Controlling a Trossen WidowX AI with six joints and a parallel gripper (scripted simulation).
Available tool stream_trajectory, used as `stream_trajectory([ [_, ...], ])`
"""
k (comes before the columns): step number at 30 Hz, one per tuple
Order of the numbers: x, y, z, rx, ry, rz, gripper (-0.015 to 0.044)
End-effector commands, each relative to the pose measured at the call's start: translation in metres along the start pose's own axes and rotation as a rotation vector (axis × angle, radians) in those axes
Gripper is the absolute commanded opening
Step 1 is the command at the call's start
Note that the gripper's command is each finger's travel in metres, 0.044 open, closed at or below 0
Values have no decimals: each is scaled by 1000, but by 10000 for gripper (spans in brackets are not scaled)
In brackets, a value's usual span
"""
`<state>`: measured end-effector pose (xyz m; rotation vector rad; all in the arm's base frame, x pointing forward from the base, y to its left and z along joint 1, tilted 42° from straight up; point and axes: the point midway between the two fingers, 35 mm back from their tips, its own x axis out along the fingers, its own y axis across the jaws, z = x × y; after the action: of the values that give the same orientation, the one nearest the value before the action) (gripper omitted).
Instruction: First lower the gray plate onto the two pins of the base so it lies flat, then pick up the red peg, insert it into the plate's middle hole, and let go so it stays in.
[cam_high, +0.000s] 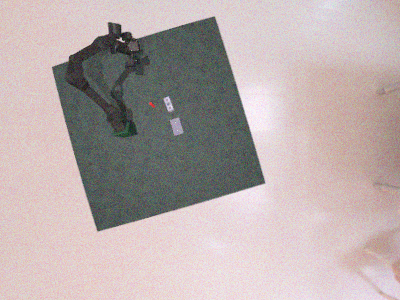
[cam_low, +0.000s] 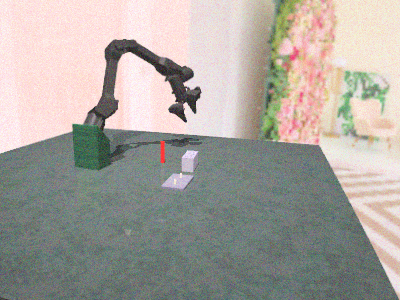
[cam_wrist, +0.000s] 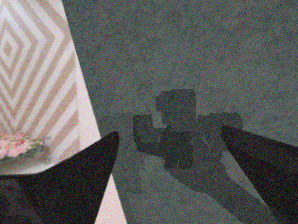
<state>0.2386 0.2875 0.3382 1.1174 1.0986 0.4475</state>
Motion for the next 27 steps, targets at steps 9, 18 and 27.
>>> stream_trajectory([
  [9, -15, 3, 4, 1115, 33, -433, 440],
  [18, -16, 3, 3, 1177, 25, -458, 440],
  [27, -1, -60, 87, 1147, -57, -499, 440],
])
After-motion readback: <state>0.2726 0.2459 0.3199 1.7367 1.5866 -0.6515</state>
